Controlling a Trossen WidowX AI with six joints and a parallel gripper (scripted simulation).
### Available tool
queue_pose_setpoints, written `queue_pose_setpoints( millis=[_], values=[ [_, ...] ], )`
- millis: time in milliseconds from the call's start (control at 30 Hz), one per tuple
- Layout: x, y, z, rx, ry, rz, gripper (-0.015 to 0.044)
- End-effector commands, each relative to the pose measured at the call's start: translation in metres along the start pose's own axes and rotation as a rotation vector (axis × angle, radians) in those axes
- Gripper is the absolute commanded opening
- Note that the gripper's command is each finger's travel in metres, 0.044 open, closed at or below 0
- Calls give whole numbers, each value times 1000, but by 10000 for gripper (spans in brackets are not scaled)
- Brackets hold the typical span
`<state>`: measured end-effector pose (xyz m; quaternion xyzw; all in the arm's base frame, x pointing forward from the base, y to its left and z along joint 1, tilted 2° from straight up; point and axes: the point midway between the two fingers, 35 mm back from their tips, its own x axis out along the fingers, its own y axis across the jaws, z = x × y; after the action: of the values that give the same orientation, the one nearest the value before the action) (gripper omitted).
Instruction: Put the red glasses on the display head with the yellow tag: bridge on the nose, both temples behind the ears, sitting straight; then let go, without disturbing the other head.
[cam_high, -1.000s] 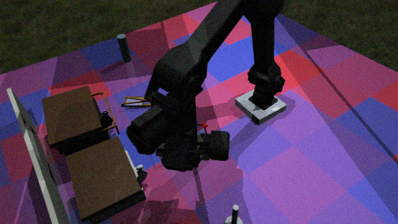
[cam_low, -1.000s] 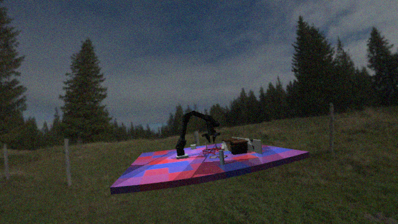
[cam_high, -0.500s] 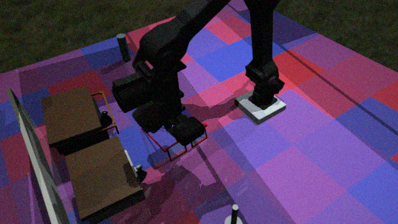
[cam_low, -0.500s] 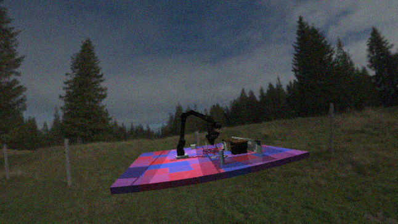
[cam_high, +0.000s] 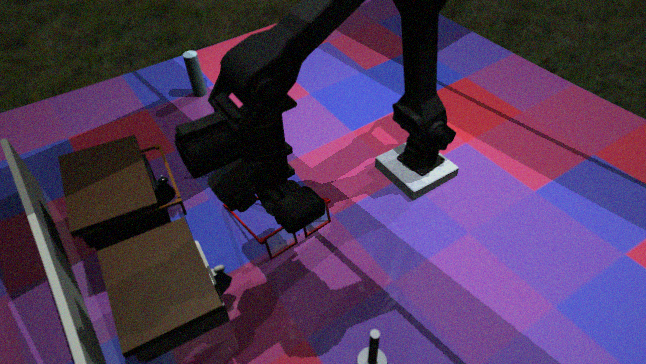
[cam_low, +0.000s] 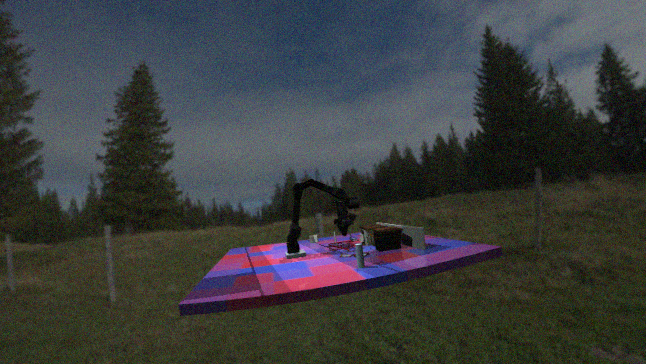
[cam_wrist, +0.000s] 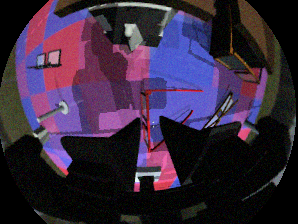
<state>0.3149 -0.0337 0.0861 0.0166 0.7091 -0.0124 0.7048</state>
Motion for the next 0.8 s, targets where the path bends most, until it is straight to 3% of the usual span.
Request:
queue_pose_setpoints(
  millis=[0,767],
  values=[
    [4,0,0,4,-2,-4,120],
    [41,3,1,4,-2,-3,120]
  ],
)
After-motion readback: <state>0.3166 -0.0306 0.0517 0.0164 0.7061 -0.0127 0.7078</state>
